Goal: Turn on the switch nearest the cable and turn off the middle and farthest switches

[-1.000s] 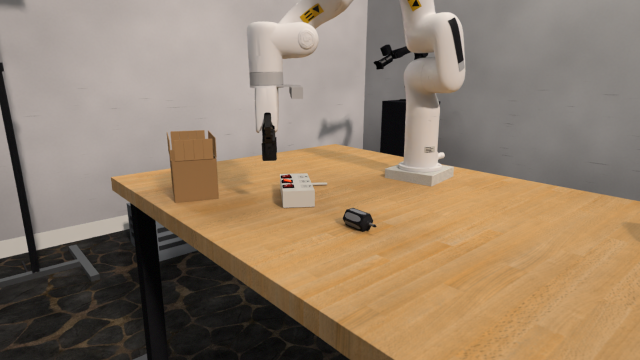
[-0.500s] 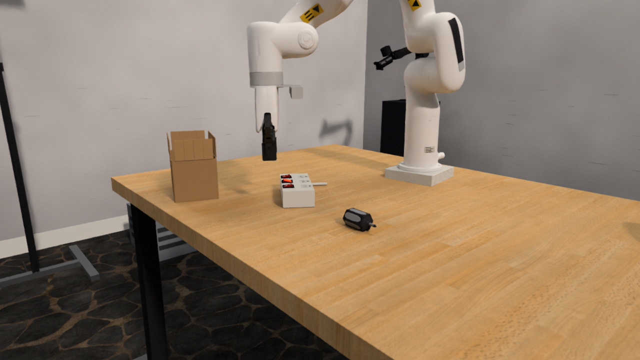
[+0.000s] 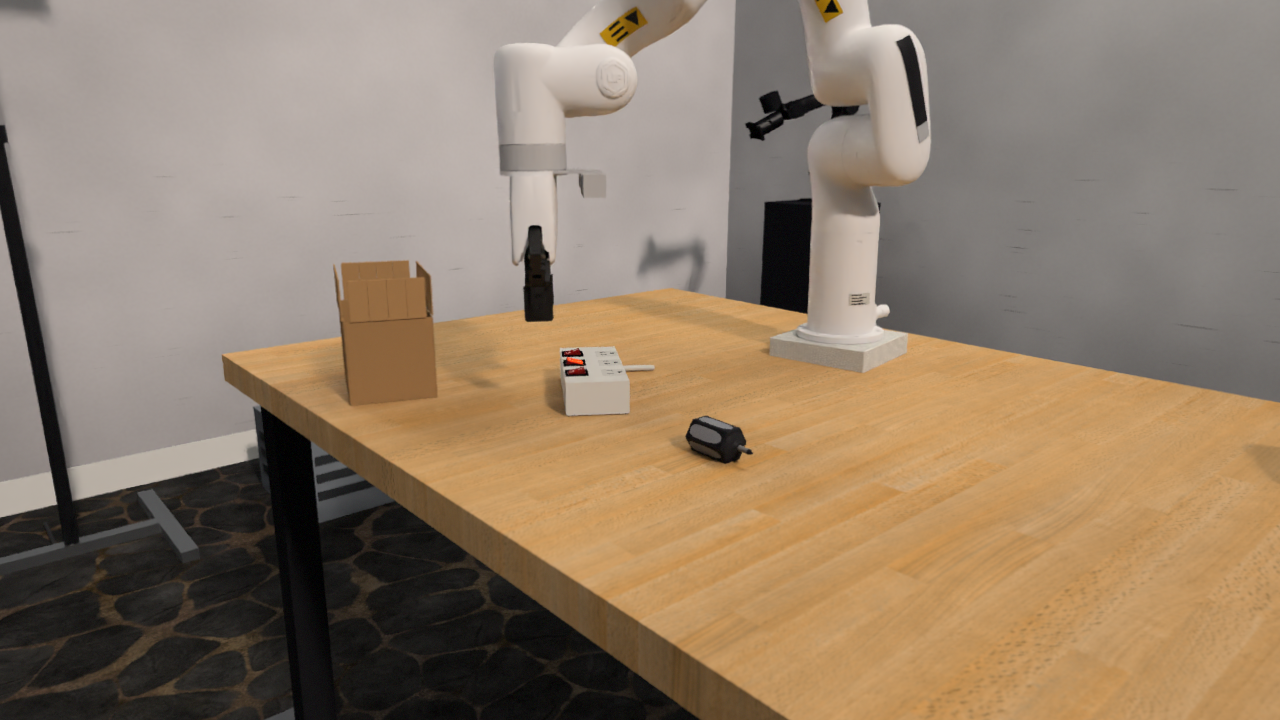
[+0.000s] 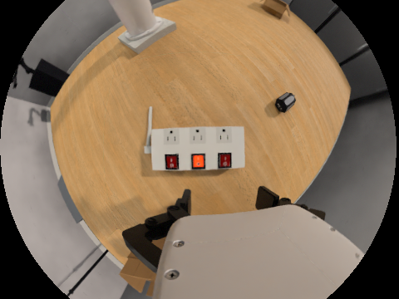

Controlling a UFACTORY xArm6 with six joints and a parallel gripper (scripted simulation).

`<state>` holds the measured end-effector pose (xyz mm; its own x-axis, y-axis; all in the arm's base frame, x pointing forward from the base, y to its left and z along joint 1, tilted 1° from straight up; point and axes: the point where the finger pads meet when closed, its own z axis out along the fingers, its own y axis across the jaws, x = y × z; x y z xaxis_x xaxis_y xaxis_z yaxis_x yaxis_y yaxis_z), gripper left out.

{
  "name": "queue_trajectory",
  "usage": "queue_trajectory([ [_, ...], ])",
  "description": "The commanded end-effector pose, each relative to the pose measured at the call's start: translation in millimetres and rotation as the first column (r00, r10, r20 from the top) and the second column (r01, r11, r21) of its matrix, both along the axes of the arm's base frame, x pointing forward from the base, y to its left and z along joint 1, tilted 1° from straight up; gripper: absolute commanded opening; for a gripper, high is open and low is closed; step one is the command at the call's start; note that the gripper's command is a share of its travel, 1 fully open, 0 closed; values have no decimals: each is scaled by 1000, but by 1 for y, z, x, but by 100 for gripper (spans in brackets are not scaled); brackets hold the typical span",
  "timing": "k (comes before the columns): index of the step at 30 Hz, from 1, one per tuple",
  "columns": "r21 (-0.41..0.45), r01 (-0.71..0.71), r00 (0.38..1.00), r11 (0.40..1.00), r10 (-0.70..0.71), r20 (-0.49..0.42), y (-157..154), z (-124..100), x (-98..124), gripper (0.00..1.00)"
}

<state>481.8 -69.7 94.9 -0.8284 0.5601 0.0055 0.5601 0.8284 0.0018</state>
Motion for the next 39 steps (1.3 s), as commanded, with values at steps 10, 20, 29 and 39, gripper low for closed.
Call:
queue_trajectory([
  [10,-1,0,1000,1000,0,5,0,2,1,100],
  [20,-12,-307,952,952,307,3,7,36,-48,100],
  [29,-21,-548,837,836,548,-4,14,55,-93,100],
  [39,-22,-583,812,812,583,-6,15,58,-100,100],
])
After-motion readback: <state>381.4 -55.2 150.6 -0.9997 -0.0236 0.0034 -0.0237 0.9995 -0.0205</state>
